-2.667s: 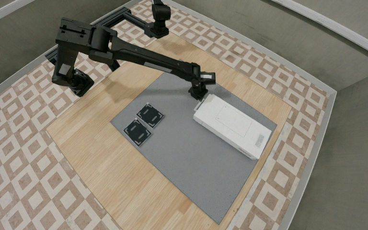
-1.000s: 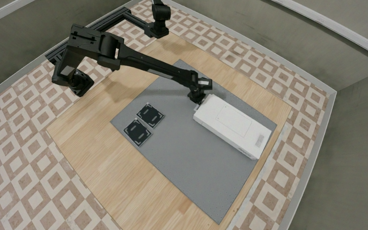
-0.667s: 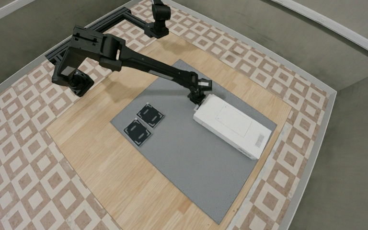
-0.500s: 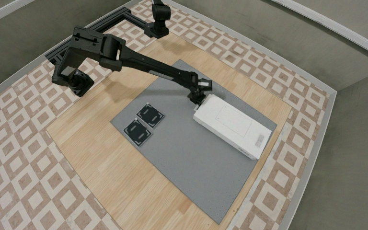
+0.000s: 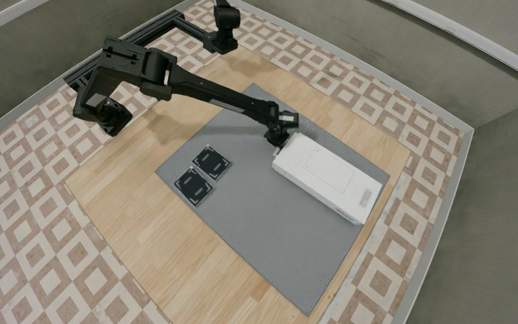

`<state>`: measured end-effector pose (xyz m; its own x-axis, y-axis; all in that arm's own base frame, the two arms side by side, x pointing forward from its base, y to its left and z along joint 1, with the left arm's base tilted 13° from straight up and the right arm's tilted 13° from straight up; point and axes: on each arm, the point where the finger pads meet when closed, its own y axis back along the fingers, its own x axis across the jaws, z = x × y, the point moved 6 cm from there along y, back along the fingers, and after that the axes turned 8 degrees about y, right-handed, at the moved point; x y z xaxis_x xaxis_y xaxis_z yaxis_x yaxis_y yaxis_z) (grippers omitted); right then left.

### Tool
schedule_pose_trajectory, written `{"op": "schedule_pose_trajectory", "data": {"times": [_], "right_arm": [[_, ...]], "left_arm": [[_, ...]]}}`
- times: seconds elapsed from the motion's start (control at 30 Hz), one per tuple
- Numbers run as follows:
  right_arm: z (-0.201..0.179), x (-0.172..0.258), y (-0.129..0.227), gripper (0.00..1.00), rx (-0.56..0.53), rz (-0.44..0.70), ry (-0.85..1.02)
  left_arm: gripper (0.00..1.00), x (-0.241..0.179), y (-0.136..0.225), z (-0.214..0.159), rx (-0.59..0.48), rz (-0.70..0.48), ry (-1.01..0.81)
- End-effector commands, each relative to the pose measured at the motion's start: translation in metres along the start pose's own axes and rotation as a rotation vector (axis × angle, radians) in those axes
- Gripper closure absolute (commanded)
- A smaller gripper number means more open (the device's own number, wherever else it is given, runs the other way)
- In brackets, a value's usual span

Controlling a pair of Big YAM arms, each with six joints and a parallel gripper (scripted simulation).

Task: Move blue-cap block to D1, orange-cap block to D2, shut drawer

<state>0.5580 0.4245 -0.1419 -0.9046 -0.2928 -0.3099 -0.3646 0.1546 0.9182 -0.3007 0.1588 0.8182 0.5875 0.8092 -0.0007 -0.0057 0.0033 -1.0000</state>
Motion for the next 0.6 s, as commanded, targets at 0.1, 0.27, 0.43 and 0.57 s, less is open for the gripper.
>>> {"op": "schedule_pose_trajectory", "data": {"times": [0.1,0.27,0.43,0.57], "right_arm": [[0.0139,-0.0081,-0.0051,0.72,-0.011,-0.014,0.015],[0.0149,-0.0078,-0.0048,0.72,-0.012,-0.014,0.015],[0.0158,-0.0074,-0.0044,0.72,-0.012,-0.015,0.016],[0.0162,-0.0073,-0.0043,0.72,-0.012,-0.015,0.016]], "left_arm": [[1.00,0.0042,-0.0079,-0.0210,0.035,0.003,0.002],[1.00,0.0042,-0.0079,-0.0210,0.035,0.003,0.002],[1.00,0.0042,-0.0079,-0.0210,0.035,0.003,0.002],[1.00,0.0042,-0.0079,-0.0210,0.035,0.003,0.002]]}}
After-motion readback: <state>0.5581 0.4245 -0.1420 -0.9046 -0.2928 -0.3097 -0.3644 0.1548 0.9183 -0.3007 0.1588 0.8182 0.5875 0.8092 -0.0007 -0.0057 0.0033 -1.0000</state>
